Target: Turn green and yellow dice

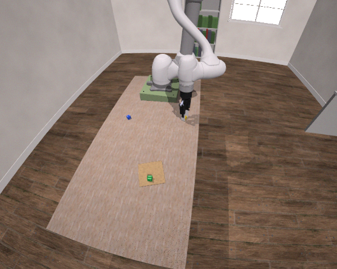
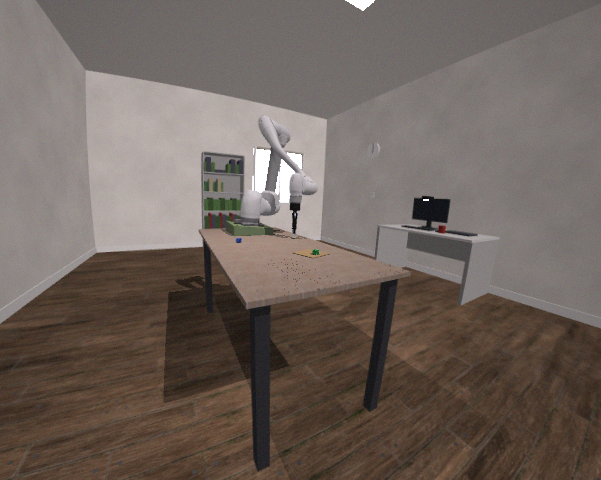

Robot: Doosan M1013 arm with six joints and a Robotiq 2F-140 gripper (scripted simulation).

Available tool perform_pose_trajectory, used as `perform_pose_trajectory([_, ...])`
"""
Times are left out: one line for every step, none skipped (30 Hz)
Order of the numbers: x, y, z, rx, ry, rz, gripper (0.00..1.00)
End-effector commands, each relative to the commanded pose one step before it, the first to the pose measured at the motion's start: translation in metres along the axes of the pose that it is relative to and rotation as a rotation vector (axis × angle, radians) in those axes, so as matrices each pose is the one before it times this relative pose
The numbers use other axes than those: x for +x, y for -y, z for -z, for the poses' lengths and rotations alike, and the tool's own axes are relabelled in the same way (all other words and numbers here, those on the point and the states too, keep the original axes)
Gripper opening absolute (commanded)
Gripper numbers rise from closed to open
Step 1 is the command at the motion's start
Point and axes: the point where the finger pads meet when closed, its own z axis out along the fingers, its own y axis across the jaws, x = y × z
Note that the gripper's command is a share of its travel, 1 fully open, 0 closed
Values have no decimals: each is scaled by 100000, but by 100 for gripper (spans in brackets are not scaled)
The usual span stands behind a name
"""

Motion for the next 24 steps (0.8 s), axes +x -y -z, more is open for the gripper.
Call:
perform_pose_trajectory([-3,-4,4,-14,17,2,32])
perform_pose_trajectory([0,0,0,0,0,0,32])
perform_pose_trajectory([0,0,0,0,0,0,32])
perform_pose_trajectory([0,0,0,0,0,0,32])
perform_pose_trajectory([0,0,0,0,0,0,32])
perform_pose_trajectory([0,0,0,0,0,0,32])
perform_pose_trajectory([0,0,0,0,0,0,32])
perform_pose_trajectory([0,0,0,0,0,0,32])
perform_pose_trajectory([0,0,0,0,0,0,32])
perform_pose_trajectory([0,0,0,0,0,0,32])
perform_pose_trajectory([0,0,0,0,0,0,32])
perform_pose_trajectory([0,0,0,0,0,0,32])
perform_pose_trajectory([0,0,0,0,0,0,32])
perform_pose_trajectory([0,0,0,0,0,0,32])
perform_pose_trajectory([0,0,0,0,0,0,32])
perform_pose_trajectory([0,0,0,0,0,0,32])
perform_pose_trajectory([0,0,0,0,0,0,32])
perform_pose_trajectory([0,0,0,0,0,0,32])
perform_pose_trajectory([0,0,0,0,0,0,21])
perform_pose_trajectory([0,0,0,0,0,0,21])
perform_pose_trajectory([0,0,0,0,0,0,21])
perform_pose_trajectory([0,0,0,0,0,0,21])
perform_pose_trajectory([0,0,0,0,0,0,21])
perform_pose_trajectory([0,0,0,0,0,0,21])
